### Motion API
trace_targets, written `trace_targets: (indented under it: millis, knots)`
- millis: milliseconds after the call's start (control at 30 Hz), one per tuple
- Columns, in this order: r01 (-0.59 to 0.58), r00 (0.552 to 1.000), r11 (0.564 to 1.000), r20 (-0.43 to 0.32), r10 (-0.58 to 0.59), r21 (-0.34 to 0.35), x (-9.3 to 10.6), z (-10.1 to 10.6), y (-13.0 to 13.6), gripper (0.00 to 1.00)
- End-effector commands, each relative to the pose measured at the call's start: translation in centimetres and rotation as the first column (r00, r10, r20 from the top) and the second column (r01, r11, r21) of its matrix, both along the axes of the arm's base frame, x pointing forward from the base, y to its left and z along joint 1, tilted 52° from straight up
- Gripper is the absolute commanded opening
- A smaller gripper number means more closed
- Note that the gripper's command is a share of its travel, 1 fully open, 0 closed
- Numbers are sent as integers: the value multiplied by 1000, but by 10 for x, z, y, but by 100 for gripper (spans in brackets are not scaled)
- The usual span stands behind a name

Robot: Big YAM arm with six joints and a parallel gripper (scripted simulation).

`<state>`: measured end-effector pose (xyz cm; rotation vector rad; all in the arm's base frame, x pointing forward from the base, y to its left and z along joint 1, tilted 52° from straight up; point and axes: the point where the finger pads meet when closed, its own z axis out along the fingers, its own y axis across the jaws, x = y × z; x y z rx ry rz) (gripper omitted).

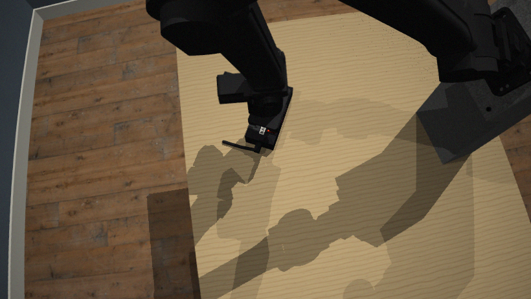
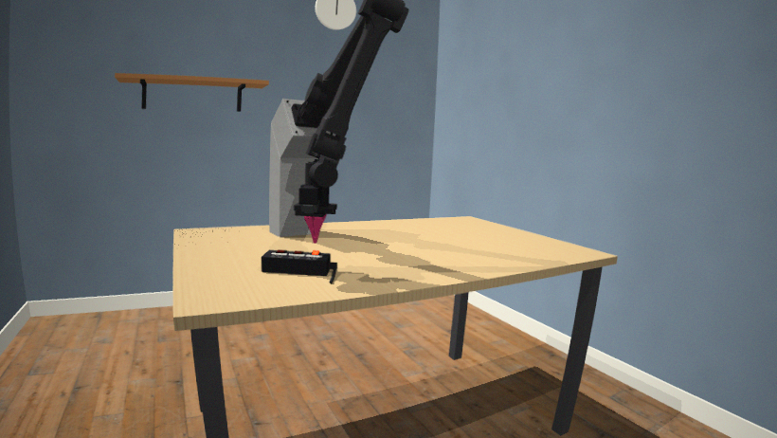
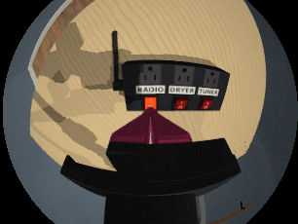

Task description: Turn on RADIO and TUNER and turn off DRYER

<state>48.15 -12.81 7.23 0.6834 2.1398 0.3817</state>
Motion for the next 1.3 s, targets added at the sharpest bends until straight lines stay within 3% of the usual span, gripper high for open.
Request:
trace_targets:
  millis: [0,800,1033,1167,1267]
  knots:
    - [4,1000,1000,-3,-4,-11,-14,8,-4,0]
    - [-6,1000,1000,-3,6,-12,-16,10,1,0]
    - [-28,999,999,-20,27,-44,-20,0,-6,0]
    - [-118,993,980,-27,116,-157,-22,-8,-14,0]
    - [-220,975,930,-38,218,-294,-25,-10,-23,0]
